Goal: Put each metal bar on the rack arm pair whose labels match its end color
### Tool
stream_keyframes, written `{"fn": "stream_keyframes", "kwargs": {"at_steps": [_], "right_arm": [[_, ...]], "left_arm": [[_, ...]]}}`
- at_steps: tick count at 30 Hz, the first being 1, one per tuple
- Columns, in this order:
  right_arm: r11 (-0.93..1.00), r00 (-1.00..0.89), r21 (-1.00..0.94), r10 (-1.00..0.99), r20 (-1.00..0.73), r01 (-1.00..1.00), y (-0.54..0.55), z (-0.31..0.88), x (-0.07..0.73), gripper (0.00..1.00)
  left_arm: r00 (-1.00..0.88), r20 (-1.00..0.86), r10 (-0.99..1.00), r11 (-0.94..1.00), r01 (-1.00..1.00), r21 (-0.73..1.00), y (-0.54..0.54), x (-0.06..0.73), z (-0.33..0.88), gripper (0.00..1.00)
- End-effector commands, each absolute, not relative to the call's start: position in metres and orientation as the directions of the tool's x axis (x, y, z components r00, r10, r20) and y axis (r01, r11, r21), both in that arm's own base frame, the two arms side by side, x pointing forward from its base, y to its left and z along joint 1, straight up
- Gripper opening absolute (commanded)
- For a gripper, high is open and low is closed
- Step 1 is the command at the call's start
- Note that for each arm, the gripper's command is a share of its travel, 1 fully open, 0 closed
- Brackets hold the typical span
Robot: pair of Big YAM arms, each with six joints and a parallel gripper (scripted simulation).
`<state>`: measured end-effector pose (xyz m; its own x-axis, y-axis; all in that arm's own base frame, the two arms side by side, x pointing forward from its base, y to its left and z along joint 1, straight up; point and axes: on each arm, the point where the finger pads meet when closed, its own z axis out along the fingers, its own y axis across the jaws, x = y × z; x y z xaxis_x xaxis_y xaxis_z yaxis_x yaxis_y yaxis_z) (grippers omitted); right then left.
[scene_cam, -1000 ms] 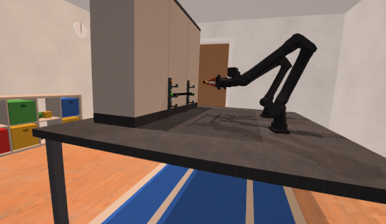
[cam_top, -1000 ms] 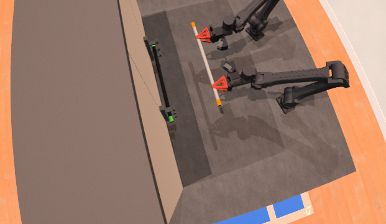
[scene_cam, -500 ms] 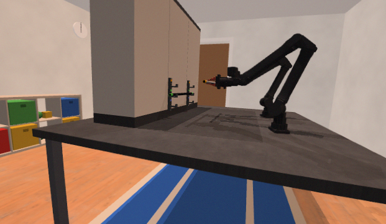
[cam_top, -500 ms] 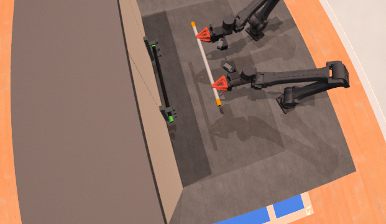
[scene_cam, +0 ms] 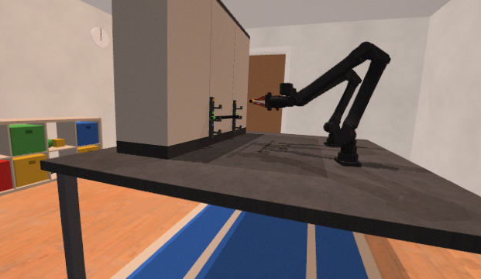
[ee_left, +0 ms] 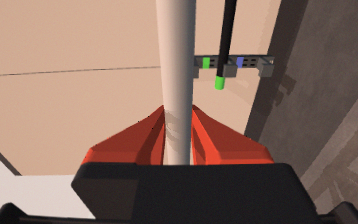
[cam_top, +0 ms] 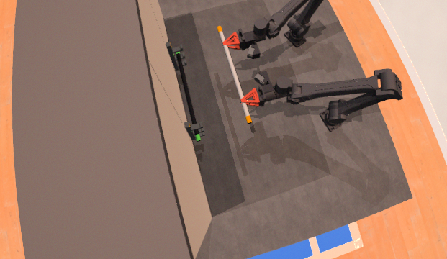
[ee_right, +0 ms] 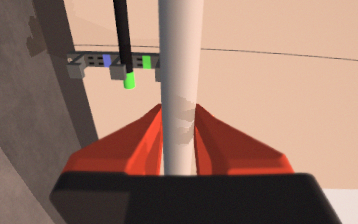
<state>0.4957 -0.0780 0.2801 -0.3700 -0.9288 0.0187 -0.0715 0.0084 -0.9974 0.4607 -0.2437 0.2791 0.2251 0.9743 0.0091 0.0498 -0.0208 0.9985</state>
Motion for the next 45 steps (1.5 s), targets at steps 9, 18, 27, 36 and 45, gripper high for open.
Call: {"fn": "stream_keyframes", "kwargs": {"at_steps": [9, 18, 27, 36, 45], "right_arm": [[-0.011, -0.391, -1.000, -0.921, 0.001, 0.024, -0.097, 0.324, 0.526, 0.00], [-0.011, -0.391, -1.000, -0.921, 0.001, 0.024, -0.101, 0.322, 0.537, 0.00], [-0.011, -0.391, -1.000, -0.921, 0.001, 0.024, -0.107, 0.323, 0.551, 0.00], [-0.011, -0.390, -1.000, -0.921, 0.001, 0.024, -0.111, 0.324, 0.562, 0.00], [-0.011, -0.390, -1.000, -0.921, 0.001, 0.024, -0.117, 0.324, 0.576, 0.00]], "left_arm": [[0.205, -0.010, 0.979, 0.023, -0.058, 0.998, -0.249, 0.501, 0.336, 0.00], [0.205, -0.010, 0.979, 0.023, -0.058, 0.998, -0.251, 0.512, 0.336, 0.00], [0.205, -0.010, 0.979, 0.023, -0.058, 0.998, -0.255, 0.527, 0.337, 0.00], [0.205, -0.010, 0.979, 0.023, -0.059, 0.998, -0.257, 0.538, 0.338, 0.00], [0.205, -0.010, 0.979, 0.023, -0.059, 0.998, -0.260, 0.553, 0.338, 0.00]]}}
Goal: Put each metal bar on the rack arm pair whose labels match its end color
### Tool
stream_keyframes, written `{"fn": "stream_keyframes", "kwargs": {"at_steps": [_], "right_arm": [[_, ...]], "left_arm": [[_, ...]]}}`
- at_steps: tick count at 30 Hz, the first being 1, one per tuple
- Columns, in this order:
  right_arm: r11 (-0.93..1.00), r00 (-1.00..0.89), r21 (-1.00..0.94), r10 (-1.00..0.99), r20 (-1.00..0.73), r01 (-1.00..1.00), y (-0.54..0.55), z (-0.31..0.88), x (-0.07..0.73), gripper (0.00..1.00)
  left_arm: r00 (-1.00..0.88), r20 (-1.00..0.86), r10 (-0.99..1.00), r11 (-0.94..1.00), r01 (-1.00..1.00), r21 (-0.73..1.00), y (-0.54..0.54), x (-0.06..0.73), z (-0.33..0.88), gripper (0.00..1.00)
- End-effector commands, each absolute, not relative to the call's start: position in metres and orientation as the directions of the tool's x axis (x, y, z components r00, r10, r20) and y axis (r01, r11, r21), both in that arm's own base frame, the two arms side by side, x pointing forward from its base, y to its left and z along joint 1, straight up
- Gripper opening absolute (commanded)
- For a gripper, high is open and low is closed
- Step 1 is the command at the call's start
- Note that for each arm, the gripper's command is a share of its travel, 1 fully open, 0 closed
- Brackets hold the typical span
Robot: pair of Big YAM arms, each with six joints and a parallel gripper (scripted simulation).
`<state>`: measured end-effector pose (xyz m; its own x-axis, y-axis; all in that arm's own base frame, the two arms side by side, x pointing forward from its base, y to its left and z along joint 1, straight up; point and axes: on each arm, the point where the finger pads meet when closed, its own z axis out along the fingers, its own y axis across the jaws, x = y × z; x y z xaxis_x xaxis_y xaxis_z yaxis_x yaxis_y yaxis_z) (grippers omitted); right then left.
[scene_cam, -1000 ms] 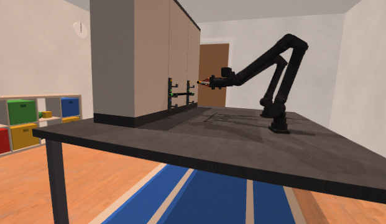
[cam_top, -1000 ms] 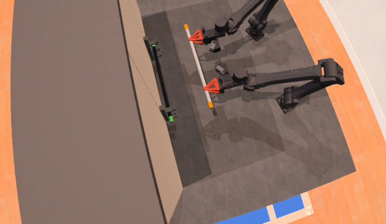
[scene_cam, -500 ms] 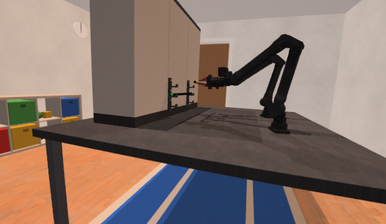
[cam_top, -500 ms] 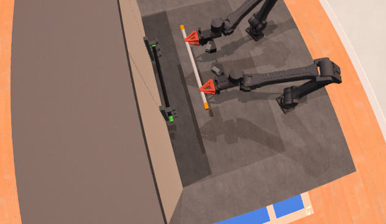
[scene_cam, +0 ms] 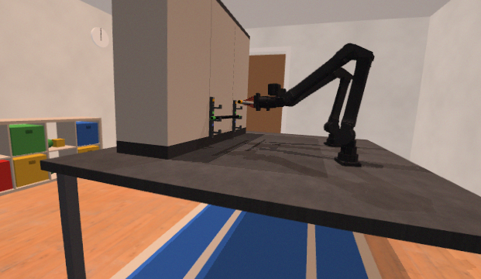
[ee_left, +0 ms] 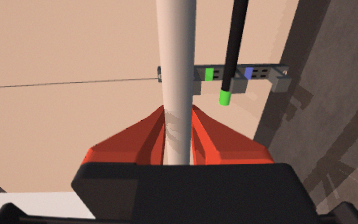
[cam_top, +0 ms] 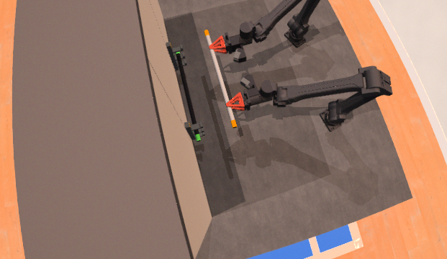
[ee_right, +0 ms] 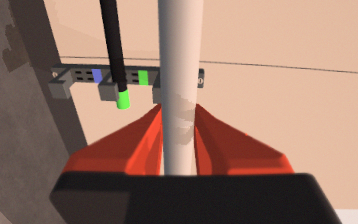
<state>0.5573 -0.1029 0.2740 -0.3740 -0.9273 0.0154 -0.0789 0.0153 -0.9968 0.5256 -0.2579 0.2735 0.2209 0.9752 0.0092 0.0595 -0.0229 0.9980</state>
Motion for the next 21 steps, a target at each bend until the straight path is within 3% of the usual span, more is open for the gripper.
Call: {"fn": "stream_keyframes", "kwargs": {"at_steps": [1, 21], "right_arm": [[-0.011, -0.390, -1.000, -0.921, 0.001, 0.024, -0.117, 0.324, 0.577, 0.00], [-0.011, -0.390, -1.000, -0.921, 0.001, 0.024, -0.127, 0.325, 0.602, 0.00]], "left_arm": [[0.205, -0.010, 0.979, 0.023, -0.059, 0.998, -0.261, 0.554, 0.338, 0.00], [0.205, -0.010, 0.979, 0.023, -0.059, 0.998, -0.266, 0.580, 0.340, 0.00]]}}
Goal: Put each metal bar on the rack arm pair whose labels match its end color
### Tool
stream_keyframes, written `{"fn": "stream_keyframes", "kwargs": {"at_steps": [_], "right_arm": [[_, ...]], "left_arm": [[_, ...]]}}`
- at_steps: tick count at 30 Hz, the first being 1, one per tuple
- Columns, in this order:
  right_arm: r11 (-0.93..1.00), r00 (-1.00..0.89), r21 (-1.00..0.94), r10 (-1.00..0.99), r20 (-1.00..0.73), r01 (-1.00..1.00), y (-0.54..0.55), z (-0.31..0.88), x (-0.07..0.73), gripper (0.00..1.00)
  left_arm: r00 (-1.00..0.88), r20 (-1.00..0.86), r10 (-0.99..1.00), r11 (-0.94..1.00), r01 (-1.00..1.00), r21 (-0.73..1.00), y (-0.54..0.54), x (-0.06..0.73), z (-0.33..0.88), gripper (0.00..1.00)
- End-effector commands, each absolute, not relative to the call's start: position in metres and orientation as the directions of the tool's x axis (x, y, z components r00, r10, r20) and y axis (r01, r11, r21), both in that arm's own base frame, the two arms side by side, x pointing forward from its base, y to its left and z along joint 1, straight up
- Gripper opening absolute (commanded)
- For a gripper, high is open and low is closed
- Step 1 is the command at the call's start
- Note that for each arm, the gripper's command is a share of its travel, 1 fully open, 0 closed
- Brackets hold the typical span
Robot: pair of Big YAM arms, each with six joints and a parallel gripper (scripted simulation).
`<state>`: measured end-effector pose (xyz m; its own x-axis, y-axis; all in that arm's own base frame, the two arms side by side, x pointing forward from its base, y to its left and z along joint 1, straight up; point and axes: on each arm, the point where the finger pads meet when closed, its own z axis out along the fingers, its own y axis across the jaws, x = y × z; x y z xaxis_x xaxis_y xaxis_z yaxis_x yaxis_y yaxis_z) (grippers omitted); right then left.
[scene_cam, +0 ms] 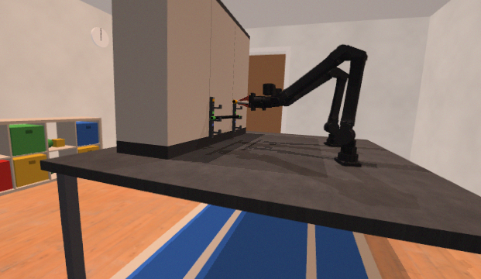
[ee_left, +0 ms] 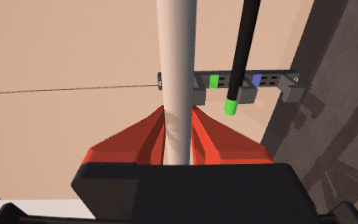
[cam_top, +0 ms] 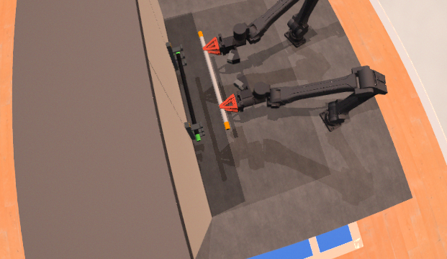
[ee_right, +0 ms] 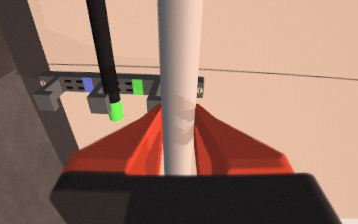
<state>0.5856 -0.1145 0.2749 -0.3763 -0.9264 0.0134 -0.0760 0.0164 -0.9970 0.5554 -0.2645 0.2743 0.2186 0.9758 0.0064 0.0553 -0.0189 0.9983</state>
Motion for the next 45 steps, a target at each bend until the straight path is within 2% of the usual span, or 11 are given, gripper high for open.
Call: {"fn": "stream_keyframes", "kwargs": {"at_steps": [1, 45], "right_arm": [[-0.011, -0.390, -1.000, -0.921, 0.001, 0.024, -0.128, 0.325, 0.604, 0.00], [-0.011, -0.390, -1.000, -0.921, 0.001, 0.024, -0.153, 0.325, 0.665, 0.00]], "left_arm": [[0.205, -0.010, 0.979, 0.023, -0.059, 0.998, -0.267, 0.582, 0.340, 0.00], [0.205, -0.010, 0.979, 0.022, -0.059, 0.998, -0.281, 0.647, 0.342, 0.00]]}}
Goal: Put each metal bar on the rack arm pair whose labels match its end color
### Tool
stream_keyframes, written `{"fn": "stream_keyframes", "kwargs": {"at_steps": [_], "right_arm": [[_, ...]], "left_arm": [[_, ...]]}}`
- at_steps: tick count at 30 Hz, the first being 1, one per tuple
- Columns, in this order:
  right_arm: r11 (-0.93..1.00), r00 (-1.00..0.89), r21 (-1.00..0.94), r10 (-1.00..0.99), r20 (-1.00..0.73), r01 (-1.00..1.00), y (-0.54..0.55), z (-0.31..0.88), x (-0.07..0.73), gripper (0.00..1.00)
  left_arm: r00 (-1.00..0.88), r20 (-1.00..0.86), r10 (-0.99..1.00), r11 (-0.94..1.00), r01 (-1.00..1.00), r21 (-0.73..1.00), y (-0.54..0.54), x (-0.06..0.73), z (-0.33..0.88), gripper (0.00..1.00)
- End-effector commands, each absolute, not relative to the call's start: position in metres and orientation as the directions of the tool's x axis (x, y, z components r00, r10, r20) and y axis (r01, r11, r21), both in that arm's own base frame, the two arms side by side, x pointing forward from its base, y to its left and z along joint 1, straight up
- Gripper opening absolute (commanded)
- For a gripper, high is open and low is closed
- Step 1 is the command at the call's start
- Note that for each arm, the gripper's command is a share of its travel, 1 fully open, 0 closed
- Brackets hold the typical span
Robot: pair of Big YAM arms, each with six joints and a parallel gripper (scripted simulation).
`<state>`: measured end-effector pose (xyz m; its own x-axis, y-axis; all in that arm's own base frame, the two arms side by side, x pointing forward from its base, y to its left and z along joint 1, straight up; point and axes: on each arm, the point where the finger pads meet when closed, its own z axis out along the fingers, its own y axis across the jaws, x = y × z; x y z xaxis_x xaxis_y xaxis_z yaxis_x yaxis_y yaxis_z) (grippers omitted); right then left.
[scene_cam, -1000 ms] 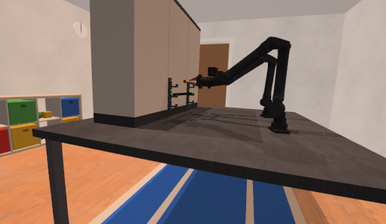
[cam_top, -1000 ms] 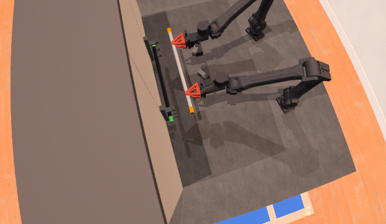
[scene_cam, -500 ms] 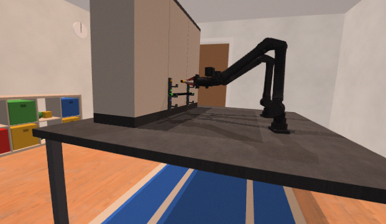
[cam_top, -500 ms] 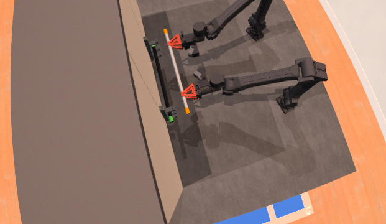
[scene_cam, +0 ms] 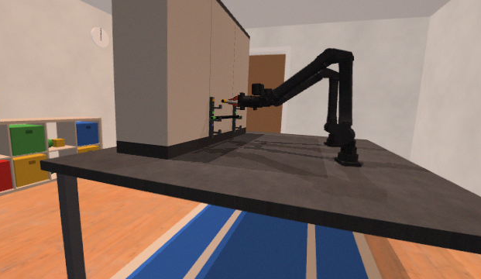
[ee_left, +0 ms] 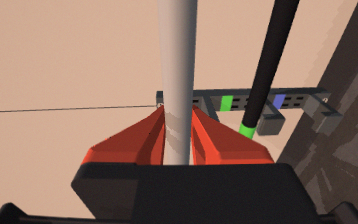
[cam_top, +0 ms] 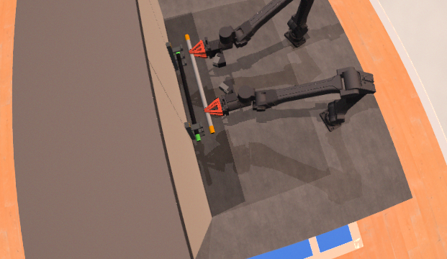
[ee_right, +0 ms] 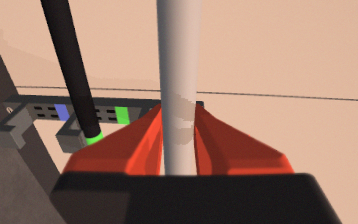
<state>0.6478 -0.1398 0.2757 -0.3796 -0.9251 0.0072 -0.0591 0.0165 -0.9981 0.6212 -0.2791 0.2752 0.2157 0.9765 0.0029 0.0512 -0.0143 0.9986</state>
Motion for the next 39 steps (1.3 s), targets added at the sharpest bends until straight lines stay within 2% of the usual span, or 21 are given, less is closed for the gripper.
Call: {"fn": "stream_keyframes", "kwargs": {"at_steps": [1, 39], "right_arm": [[-0.011, -0.390, -1.000, -0.921, 0.001, 0.024, -0.1534, 0.3250, 0.6669, 0.00], [-0.011, -0.390, -1.000, -0.921, 0.001, 0.024, -0.1553, 0.3261, 0.6725, 0.00]], "left_arm": [[0.205, -0.010, 0.979, 0.022, -0.059, 0.998, -0.2813, 0.6487, 0.3416, 0.00], [0.205, -0.010, 0.979, 0.022, -0.059, 0.998, -0.2822, 0.6543, 0.3437, 0.00]]}}
